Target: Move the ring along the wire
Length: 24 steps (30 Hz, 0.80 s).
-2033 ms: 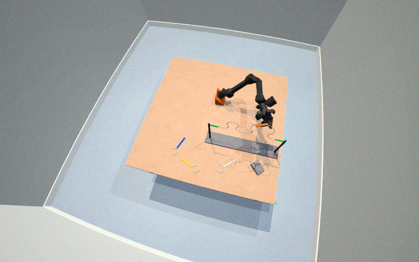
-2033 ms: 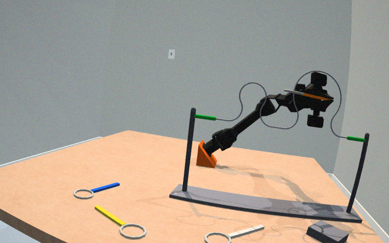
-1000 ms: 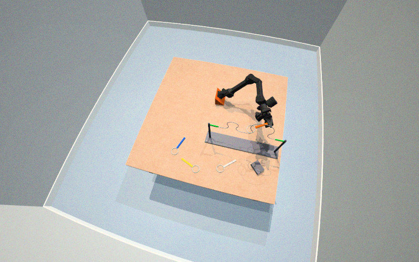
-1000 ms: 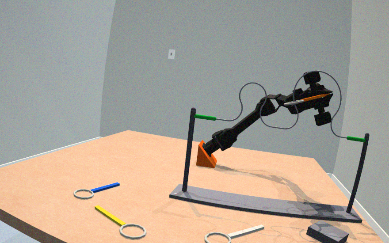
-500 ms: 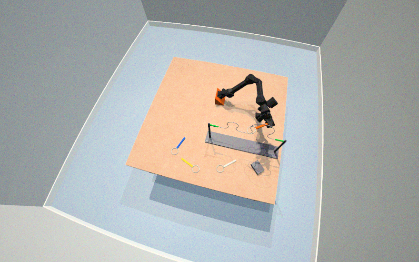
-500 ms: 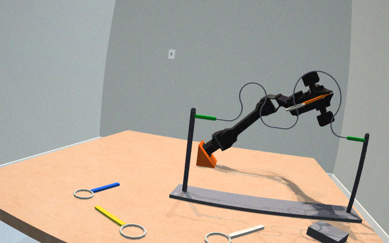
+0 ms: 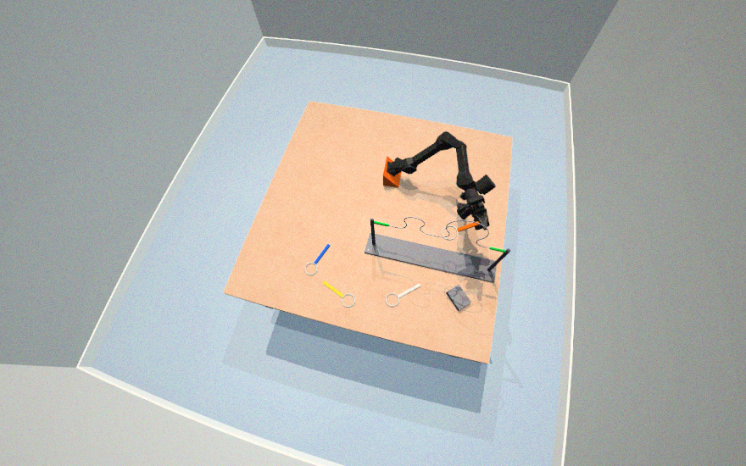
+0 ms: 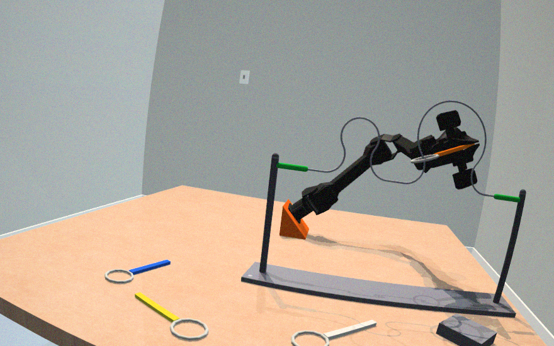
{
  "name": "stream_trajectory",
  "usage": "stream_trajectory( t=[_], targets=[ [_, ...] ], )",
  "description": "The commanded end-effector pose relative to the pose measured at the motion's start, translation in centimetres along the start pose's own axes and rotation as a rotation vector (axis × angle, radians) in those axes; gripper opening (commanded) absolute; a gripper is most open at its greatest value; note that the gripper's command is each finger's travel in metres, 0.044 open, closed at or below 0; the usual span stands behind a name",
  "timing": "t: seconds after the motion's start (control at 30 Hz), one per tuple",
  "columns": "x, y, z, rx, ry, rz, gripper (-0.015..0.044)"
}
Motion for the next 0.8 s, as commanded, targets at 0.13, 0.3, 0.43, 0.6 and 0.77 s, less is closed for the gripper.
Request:
stream_trajectory(
  t=[0.13, 0.3, 0.43, 0.6, 0.77],
  targets=[
    [-0.7, -0.8, -1.3, -0.080, 0.046, 0.032, -0.0150],
    [-1.7, -1.7, -3.0, -0.193, 0.121, 0.078, -0.0150],
    [-2.1, -2.3, -4.2, -0.277, 0.165, 0.082, -0.0150],
    [-2.6, -3.3, -5.5, -0.383, 0.222, 0.084, -0.0150],
    [-3.2, -4.4, -6.8, -0.493, 0.280, 0.084, -0.0150]
  ],
)
Point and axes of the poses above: the point midway between the two fingers, 35 mm back from their tips, its own x axis out along the fingers, its own z axis across the jaws, y = z × x, the point moved 3 cm from there along -x, back along the fingers, and after that the axes turned 13 degrees about x, right-handed, at the moved point
